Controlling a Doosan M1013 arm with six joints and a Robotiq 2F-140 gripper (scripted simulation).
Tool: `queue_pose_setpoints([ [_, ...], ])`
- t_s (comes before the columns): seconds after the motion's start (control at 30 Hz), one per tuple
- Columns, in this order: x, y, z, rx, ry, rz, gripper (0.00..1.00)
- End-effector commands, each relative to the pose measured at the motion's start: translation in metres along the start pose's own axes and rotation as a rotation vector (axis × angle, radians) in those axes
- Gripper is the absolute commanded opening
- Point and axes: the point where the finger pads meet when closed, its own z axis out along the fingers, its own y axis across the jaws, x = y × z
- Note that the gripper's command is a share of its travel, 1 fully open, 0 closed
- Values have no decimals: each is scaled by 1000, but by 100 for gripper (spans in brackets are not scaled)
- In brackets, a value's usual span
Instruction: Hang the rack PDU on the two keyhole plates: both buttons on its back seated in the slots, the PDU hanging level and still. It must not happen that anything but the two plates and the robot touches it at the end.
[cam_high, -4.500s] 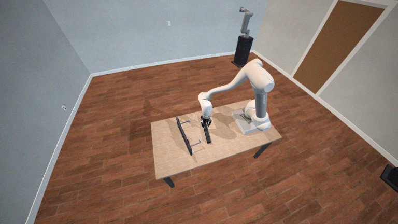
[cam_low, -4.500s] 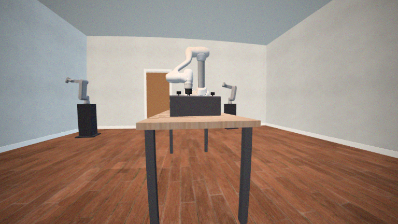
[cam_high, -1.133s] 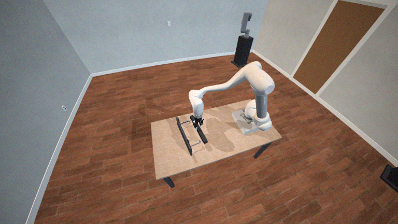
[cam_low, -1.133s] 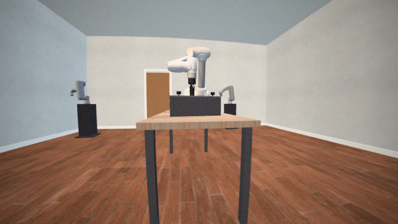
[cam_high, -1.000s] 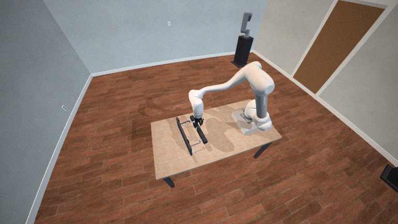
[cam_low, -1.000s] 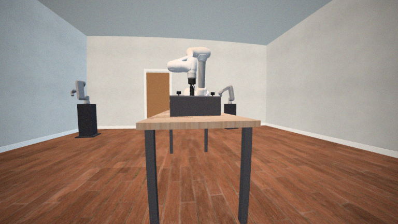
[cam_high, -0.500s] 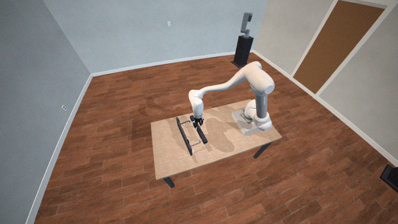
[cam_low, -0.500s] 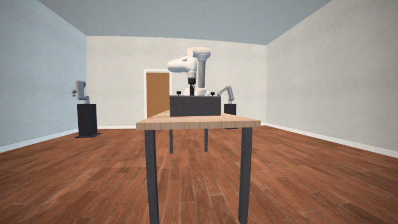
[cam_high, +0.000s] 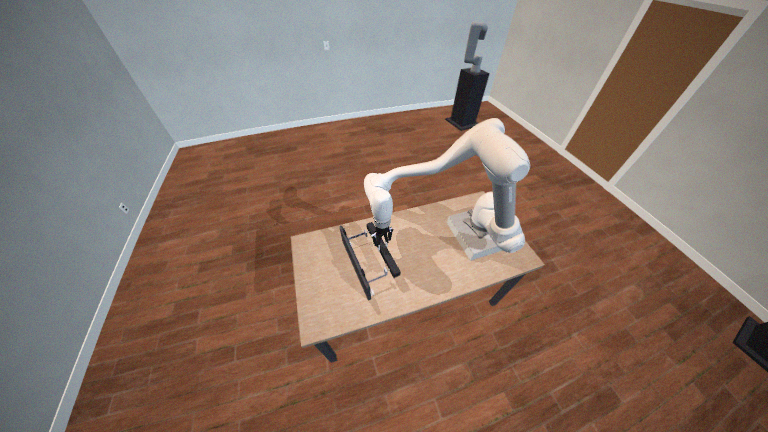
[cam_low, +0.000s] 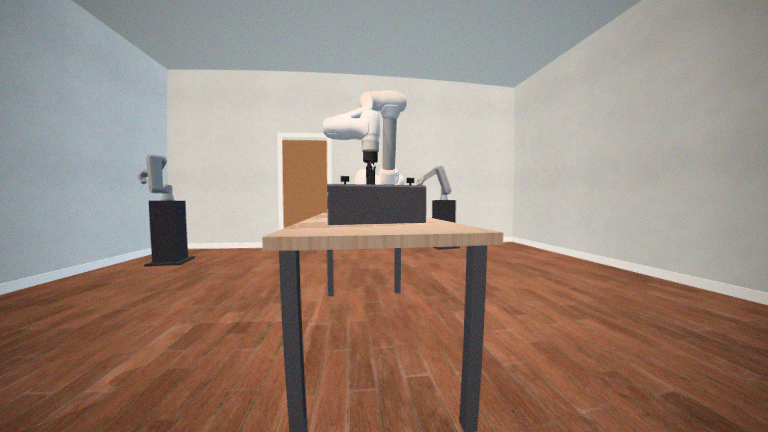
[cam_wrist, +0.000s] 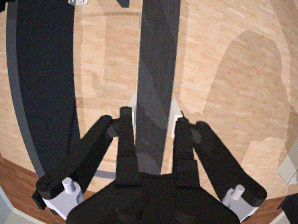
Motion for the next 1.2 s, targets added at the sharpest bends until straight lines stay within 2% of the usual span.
queue_pose_setpoints([
  [0.0, 0, 0, 0, 0, 0, 0, 0],
  [1.17, 0, -16, 0, 0, 0, 0, 0],
])
